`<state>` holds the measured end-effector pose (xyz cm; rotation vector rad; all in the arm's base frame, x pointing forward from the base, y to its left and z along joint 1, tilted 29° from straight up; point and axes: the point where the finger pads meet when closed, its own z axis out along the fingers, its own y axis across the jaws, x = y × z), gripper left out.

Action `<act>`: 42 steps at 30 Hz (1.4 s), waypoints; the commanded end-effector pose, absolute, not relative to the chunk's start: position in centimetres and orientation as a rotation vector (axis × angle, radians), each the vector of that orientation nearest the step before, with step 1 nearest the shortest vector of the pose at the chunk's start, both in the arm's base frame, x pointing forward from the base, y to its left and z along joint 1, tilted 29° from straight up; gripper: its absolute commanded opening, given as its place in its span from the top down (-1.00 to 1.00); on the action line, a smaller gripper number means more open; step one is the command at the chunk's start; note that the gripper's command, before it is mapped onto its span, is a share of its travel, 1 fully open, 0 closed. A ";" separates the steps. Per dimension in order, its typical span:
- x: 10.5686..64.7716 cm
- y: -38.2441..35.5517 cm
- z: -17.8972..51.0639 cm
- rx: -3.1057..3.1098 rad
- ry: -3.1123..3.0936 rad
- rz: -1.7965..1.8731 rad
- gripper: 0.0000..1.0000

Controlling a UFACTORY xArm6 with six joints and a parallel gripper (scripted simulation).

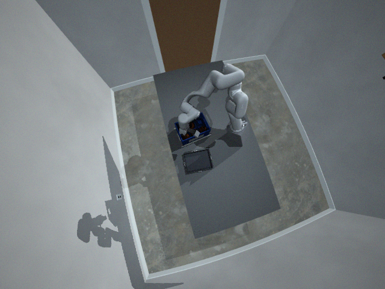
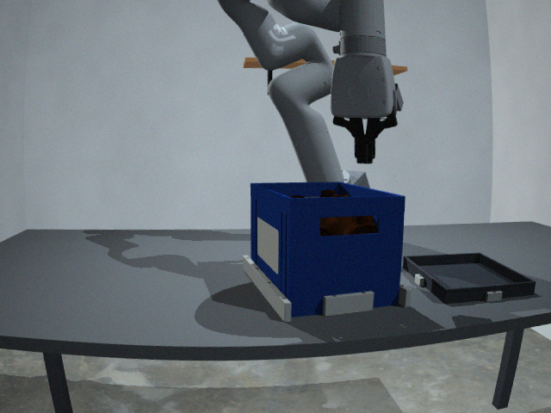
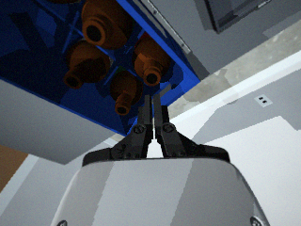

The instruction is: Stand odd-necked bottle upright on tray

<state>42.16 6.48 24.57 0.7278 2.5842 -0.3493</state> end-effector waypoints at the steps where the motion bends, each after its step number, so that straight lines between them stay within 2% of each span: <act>1: 42.2 6.5 24.7 0.727 2.582 -0.346 1.00; 8: 39.1 3.0 25.8 0.732 2.584 -0.346 1.00; 23: 28.4 -5.6 24.5 0.729 2.583 -0.346 1.00; 32: 27.4 -6.2 24.0 0.727 2.581 -0.346 1.00; 33: 27.4 -6.2 24.0 0.727 2.581 -0.346 -0.30; 42: 27.4 -6.2 24.0 0.727 2.581 -0.346 -0.30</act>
